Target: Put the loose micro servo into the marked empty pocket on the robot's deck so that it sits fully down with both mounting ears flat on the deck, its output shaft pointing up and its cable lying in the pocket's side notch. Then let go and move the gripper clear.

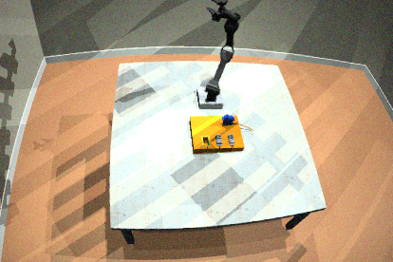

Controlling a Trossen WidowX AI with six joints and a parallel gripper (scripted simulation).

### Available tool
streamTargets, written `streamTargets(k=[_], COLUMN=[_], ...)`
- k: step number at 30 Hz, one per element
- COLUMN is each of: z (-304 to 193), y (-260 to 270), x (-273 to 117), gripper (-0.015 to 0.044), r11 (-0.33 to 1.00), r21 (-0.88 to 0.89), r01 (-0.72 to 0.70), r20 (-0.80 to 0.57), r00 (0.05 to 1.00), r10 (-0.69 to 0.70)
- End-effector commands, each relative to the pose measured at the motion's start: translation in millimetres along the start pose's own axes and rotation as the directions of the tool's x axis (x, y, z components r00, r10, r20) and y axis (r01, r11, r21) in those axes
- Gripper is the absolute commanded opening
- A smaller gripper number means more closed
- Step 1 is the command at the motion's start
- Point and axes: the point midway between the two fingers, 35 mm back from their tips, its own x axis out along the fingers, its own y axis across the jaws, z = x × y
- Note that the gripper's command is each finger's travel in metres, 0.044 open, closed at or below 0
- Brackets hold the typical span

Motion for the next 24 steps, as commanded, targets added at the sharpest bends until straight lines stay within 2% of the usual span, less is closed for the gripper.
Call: streamTargets(k=[1, 2, 15, 24], z=[0.2, 1.5, 39.3, 76.0], y=[-0.2, -1.3, -29.2, -47.3], x=[0.0, 0.1, 2.9, 1.9], gripper=[0.0426, 0.044, 0.044, 0.044], r11=[1.0, 1.0, 0.955, 0.846], r21=[-0.004, -0.013, -0.27, -0.486], r01=[0.002, 0.005, 0.123, 0.217], r20=[0.0, 0.0, 0.033, 0.096], r00=[1.0, 1.0, 0.992, 0.976], r10=[-0.002, -0.005, -0.119, -0.195])
